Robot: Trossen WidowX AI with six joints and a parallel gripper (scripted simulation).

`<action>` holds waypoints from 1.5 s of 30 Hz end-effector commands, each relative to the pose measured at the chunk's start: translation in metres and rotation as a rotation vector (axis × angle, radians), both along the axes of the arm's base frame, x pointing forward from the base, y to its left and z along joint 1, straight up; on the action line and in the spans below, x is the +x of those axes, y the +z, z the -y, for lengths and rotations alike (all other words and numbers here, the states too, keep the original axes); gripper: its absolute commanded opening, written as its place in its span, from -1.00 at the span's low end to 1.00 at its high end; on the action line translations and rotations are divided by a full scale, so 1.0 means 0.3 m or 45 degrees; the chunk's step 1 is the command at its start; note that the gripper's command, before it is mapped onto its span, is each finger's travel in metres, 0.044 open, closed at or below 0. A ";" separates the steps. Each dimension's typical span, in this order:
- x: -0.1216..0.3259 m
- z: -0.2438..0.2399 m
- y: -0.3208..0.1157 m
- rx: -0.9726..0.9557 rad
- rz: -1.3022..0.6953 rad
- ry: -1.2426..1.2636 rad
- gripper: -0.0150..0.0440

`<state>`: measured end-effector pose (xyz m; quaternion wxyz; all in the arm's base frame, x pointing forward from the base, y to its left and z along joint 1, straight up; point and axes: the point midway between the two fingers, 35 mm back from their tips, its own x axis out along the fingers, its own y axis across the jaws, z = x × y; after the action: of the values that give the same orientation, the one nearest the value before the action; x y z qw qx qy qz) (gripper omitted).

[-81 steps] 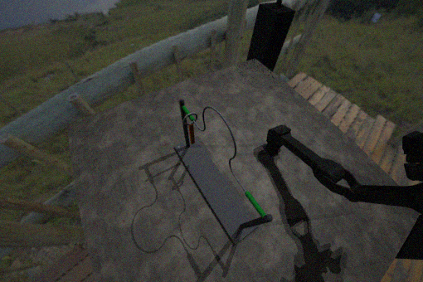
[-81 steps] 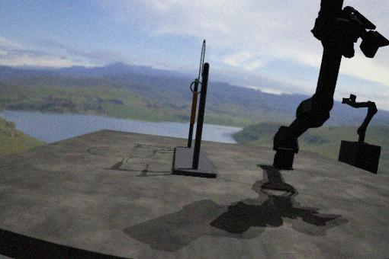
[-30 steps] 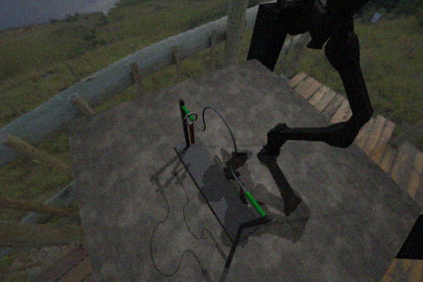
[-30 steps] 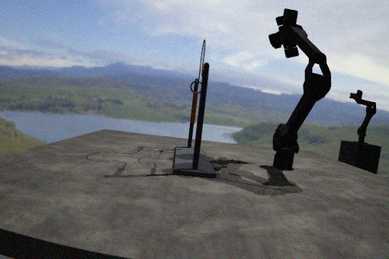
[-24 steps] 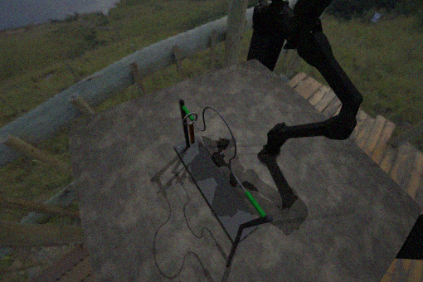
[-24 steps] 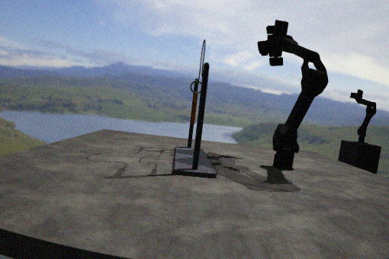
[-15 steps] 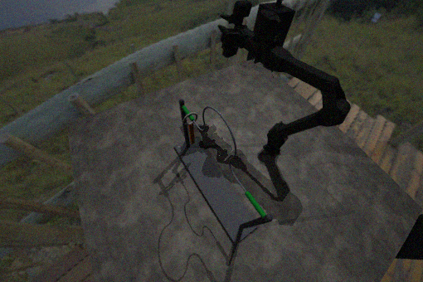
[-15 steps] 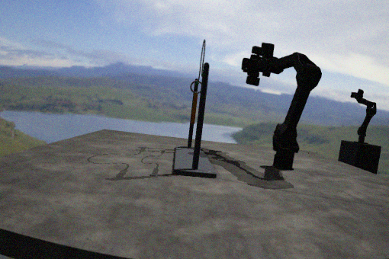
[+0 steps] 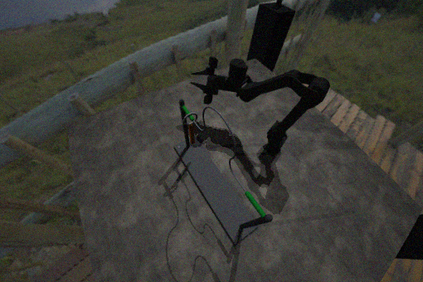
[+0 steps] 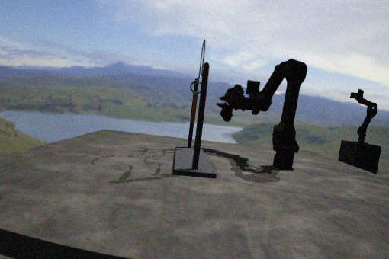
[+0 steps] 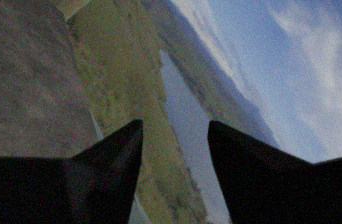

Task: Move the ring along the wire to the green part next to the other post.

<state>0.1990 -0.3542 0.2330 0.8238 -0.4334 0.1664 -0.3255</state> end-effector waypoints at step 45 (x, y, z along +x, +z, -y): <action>0.255 -0.676 -0.338 1.162 0.440 0.921 0.05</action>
<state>0.2714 -0.1498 0.1281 0.9999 -0.0058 -0.0011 0.0139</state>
